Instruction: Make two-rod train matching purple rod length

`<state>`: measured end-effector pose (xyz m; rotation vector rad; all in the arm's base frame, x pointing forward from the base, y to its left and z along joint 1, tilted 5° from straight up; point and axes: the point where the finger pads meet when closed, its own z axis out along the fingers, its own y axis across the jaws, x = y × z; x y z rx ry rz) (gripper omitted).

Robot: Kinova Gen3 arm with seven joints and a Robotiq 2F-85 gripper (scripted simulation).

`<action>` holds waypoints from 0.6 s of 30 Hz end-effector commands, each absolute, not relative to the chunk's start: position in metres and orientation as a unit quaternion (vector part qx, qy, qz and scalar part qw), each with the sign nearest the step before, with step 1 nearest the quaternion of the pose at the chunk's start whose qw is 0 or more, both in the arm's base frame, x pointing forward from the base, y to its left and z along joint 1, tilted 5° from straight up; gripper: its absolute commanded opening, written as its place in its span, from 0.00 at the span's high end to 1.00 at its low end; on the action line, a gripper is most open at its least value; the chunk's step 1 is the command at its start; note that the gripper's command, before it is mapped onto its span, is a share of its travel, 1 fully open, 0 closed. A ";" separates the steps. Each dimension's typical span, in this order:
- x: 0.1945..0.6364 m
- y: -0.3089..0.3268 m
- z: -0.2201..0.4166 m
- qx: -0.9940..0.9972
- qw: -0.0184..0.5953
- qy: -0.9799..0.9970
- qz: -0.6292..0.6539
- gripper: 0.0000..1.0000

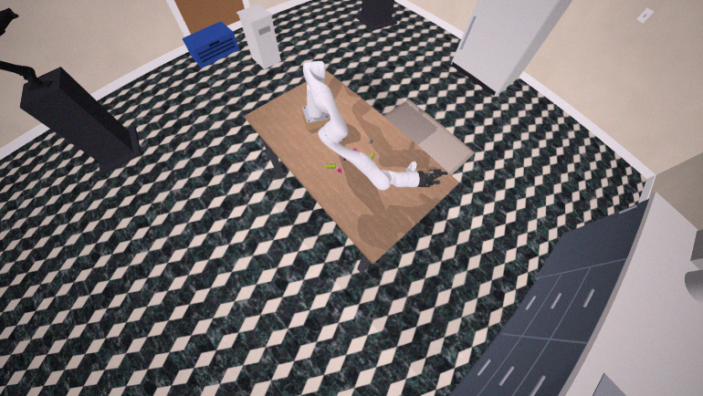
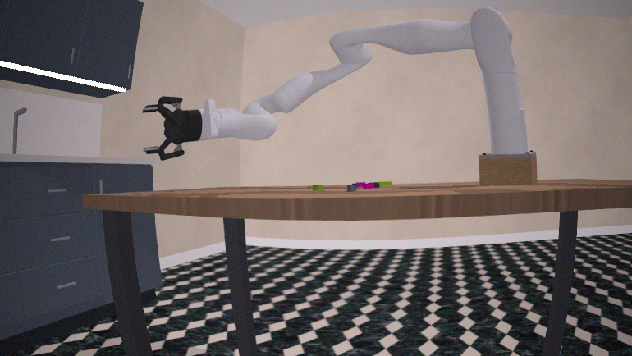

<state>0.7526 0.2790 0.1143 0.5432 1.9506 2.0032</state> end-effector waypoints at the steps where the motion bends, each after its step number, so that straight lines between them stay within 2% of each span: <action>1: 0.745 0.261 0.116 0.192 0.154 0.693 0.677 0.00; 10: 0.687 0.213 0.101 0.220 0.133 0.761 0.595 0.00; 12: 0.687 0.213 0.101 0.220 0.133 0.761 0.595 0.00; 18: 0.631 0.166 0.085 0.246 0.109 0.816 0.511 0.00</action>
